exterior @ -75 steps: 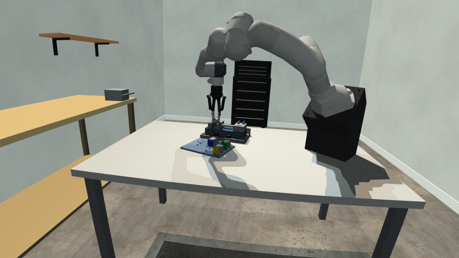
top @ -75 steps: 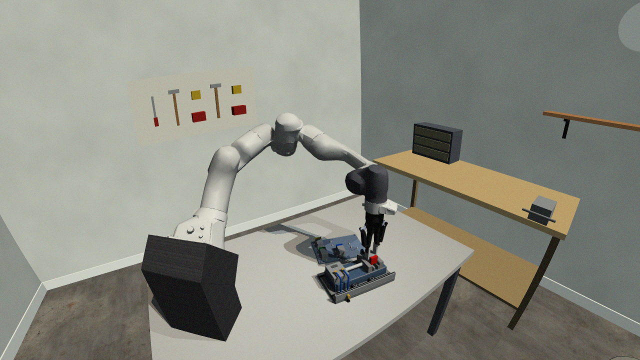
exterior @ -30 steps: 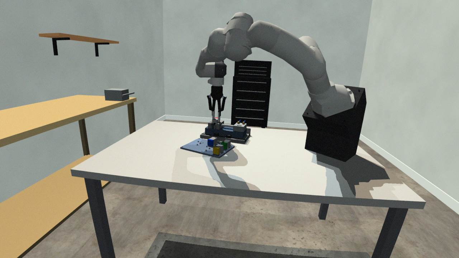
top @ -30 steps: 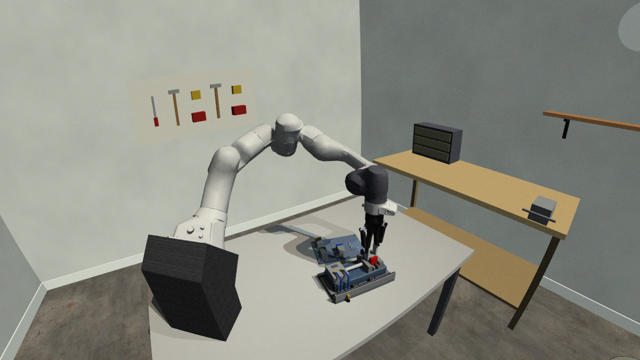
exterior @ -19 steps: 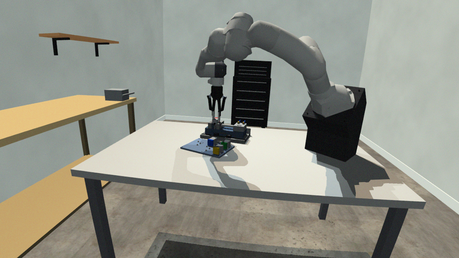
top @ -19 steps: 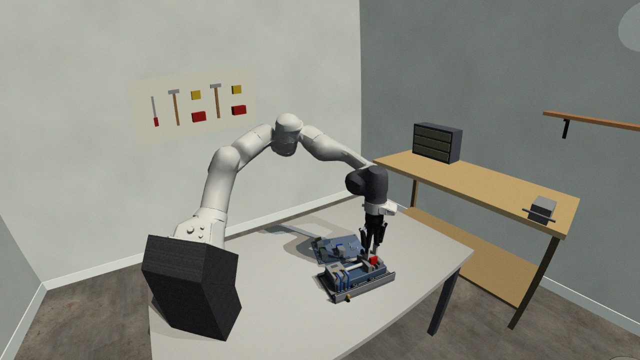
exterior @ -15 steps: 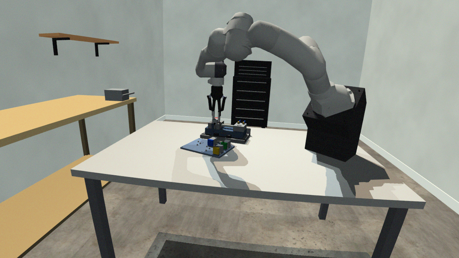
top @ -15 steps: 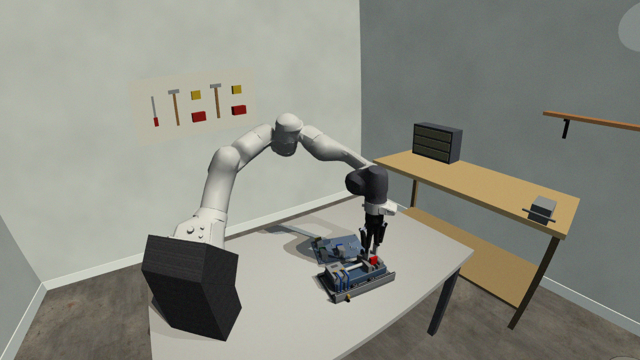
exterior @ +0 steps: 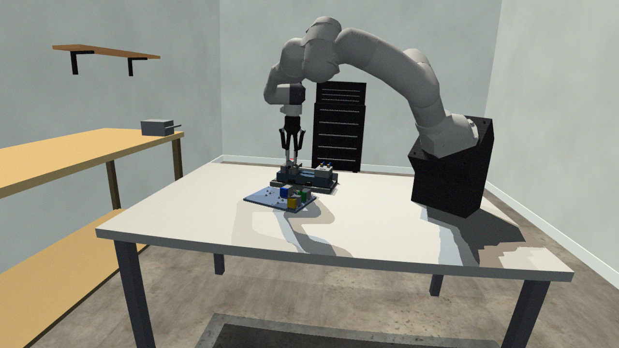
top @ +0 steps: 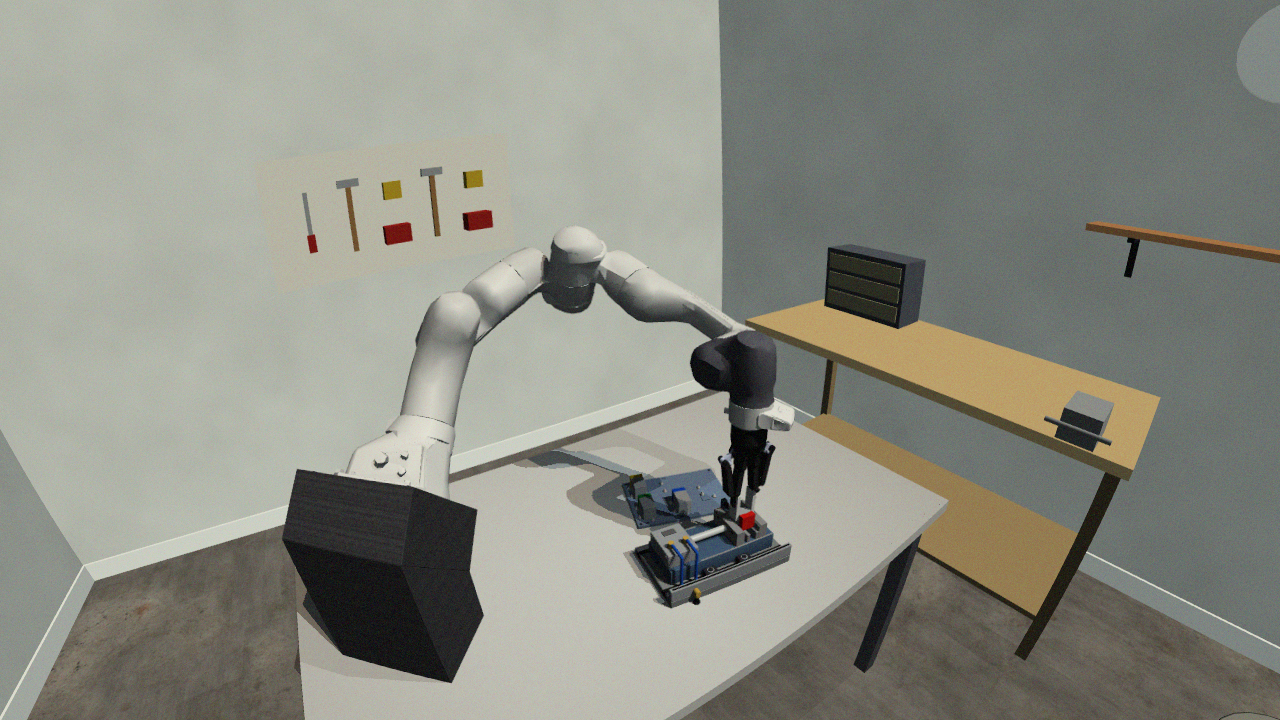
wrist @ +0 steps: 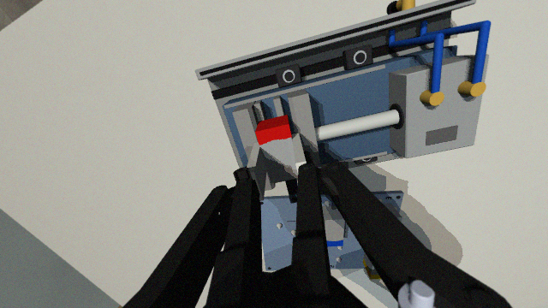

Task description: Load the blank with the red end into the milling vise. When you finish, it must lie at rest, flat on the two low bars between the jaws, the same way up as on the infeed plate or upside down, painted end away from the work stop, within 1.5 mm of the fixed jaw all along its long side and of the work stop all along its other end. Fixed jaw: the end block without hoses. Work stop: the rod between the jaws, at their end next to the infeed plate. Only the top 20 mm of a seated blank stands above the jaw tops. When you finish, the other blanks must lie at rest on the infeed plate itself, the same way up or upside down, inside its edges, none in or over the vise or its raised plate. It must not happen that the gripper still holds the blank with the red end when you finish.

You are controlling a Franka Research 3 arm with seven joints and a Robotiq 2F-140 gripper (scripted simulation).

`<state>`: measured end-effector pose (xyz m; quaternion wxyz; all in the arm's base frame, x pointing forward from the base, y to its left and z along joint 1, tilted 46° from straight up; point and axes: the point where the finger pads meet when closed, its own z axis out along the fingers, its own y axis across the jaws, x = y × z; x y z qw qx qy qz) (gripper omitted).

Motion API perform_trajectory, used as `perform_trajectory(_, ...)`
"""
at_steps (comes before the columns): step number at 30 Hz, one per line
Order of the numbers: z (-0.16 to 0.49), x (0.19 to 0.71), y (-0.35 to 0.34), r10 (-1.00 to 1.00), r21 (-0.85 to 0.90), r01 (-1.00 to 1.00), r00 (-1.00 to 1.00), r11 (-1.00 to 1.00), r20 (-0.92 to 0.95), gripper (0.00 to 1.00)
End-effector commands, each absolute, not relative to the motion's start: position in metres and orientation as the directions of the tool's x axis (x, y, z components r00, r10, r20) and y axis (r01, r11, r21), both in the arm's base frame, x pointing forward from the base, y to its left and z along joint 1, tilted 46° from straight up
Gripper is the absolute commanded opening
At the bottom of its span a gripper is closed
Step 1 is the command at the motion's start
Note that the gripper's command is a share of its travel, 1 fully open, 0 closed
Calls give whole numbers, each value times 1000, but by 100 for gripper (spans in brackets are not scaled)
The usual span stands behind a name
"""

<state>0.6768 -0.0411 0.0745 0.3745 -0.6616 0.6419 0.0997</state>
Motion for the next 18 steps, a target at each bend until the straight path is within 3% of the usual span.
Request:
perform_trajectory(1, 75, 678, -41, -775, -369, -923, 155, 107, -612, 0)
perform_trajectory(18, 76, 679, -42, -775, -369, -923, 155, 107, -612, 0)
